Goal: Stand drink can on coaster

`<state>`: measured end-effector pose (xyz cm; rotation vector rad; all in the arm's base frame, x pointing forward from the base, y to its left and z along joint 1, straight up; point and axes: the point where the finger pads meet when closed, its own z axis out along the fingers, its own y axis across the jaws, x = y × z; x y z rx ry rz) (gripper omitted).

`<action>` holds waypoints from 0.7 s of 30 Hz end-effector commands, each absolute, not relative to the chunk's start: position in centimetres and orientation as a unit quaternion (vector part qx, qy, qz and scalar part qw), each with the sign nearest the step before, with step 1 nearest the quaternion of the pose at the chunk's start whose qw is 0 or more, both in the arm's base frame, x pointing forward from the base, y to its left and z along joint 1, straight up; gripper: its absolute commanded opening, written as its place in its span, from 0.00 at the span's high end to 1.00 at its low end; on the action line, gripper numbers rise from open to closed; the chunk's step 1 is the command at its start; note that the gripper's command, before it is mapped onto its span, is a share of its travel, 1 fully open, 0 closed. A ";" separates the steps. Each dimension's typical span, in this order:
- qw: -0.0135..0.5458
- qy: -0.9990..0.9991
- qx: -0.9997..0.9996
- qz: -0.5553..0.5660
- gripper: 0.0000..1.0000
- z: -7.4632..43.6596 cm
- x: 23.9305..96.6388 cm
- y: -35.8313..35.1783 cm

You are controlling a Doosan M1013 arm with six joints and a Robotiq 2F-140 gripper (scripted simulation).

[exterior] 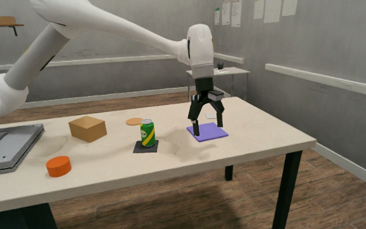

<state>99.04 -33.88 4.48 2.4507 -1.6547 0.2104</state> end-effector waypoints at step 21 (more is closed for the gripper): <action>0.086 -0.545 0.831 0.066 0.00 5.4 98.5 -32.7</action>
